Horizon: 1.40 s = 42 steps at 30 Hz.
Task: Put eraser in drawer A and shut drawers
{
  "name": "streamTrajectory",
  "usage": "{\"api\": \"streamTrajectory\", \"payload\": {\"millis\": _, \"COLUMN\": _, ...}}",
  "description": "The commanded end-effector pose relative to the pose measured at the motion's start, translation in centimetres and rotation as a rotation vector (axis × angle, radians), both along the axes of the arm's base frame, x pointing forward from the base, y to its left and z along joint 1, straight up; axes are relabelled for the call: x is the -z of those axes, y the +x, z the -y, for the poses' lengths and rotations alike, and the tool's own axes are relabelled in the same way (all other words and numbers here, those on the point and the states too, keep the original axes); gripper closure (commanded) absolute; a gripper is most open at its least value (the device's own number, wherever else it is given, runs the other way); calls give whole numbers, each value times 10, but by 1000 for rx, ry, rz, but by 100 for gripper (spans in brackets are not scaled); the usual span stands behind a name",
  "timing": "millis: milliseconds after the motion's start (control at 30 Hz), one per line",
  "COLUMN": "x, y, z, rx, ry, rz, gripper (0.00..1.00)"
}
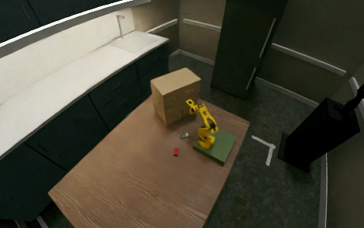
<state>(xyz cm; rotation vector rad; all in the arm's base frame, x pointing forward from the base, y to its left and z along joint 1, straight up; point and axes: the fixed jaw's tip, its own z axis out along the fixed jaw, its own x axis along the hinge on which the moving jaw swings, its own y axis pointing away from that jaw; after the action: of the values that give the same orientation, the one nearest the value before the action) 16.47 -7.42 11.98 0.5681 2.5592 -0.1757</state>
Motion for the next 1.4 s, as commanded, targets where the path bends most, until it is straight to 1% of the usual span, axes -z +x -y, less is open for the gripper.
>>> {"api": "streamTrajectory", "payload": {"millis": 0, "x": 0, "y": -1, "z": 1, "rx": -1, "ry": 2, "rz": -11, "gripper": 50}}
{"api": "streamTrajectory", "payload": {"millis": 267, "x": 0, "y": 11, "z": -35, "rx": -210, "ry": 1, "rz": -11, "gripper": 50}}
{"api": "streamTrajectory", "payload": {"millis": 500, "x": 0, "y": 15, "z": -68, "rx": -393, "ry": 0, "rz": -11, "gripper": 50}}
{"api": "streamTrajectory", "payload": {"millis": 1133, "x": 0, "y": 15, "z": -70, "rx": -404, "ry": 0, "rz": -11, "gripper": 50}}
{"api": "streamTrajectory", "payload": {"millis": 1367, "x": 5, "y": 34, "z": -68, "rx": -401, "ry": -26, "rz": 90, "gripper": 50}}
